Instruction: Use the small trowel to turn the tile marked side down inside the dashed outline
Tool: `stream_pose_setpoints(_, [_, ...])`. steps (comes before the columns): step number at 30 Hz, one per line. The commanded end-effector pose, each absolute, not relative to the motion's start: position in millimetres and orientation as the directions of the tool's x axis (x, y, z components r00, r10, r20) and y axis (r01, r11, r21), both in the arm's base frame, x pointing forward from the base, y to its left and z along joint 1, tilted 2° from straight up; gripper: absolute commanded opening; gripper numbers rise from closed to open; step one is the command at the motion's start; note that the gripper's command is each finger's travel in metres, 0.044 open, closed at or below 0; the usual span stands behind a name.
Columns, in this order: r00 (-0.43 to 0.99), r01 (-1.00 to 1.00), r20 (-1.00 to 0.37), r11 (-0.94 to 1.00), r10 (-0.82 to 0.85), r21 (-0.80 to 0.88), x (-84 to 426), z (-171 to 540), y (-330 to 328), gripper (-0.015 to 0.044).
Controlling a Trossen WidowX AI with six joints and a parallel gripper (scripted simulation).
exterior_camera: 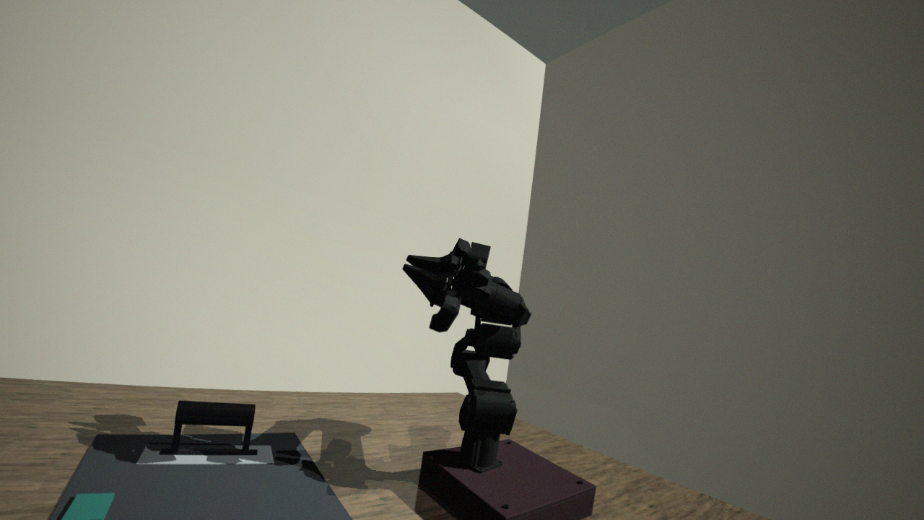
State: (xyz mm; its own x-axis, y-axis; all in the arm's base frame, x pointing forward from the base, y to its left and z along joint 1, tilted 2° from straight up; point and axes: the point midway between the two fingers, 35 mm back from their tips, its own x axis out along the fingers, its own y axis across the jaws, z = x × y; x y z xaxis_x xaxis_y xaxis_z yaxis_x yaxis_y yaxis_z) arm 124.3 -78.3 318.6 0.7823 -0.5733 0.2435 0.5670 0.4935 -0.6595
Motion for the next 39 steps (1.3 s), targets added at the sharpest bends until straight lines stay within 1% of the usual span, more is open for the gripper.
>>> stream_pose_setpoints(1, [0.782, 0.567, 0.243, 0.494, -0.573, -0.66, 124.3, 318.6, -78.3, 0.0074])
stream_pose_setpoints(4, [0.782, 0.567, 0.243, 0.494, -0.573, -0.66, 124.3, 318.6, -78.3, 0.0])
stream_pose_setpoints(19, [0.782, 0.567, 0.243, 0.494, -0.573, -0.66, 124.3, 318.6, -78.3, 0.0])
stream_pose_setpoints(23, [0.782, 0.567, 0.243, 0.494, -0.573, -0.66, 124.3, 318.6, -78.3, 0.01])
stream_pose_setpoints(39, [0.782, 0.567, 0.243, 0.494, -0.573, -0.66, 124.3, 318.6, -78.3, 0.01])
